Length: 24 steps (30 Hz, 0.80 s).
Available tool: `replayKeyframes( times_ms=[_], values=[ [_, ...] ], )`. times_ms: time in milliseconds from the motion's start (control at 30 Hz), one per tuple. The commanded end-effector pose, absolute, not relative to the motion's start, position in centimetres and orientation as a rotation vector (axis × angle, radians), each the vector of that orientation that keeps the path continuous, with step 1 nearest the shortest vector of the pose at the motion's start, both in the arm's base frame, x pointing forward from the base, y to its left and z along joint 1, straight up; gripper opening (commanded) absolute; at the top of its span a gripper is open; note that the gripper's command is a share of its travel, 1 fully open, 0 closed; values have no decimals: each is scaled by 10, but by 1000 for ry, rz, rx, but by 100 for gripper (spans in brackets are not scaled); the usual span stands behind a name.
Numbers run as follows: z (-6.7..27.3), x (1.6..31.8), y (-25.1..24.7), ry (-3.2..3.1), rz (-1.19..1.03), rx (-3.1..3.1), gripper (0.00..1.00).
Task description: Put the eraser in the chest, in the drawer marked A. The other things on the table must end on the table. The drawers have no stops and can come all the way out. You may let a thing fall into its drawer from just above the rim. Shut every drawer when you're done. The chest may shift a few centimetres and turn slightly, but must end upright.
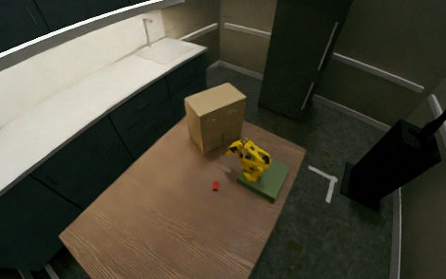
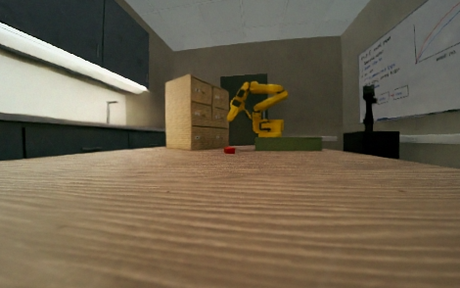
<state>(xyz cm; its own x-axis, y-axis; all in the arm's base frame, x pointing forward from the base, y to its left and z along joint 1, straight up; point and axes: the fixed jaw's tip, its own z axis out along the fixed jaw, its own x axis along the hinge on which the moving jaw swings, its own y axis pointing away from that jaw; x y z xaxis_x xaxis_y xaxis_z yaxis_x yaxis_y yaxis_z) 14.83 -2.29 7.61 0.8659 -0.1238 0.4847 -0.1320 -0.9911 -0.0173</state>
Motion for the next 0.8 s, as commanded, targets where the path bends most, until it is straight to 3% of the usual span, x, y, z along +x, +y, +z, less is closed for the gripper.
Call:
replayKeyframes(
  times_ms=[0,333,767],
  values=[
    [79,149,-21,-203,803,3019,21],
    [79,149,-21,-203,803,3019,21],
    [99,169,-24,-191,1061,2930,21]
  ],
)
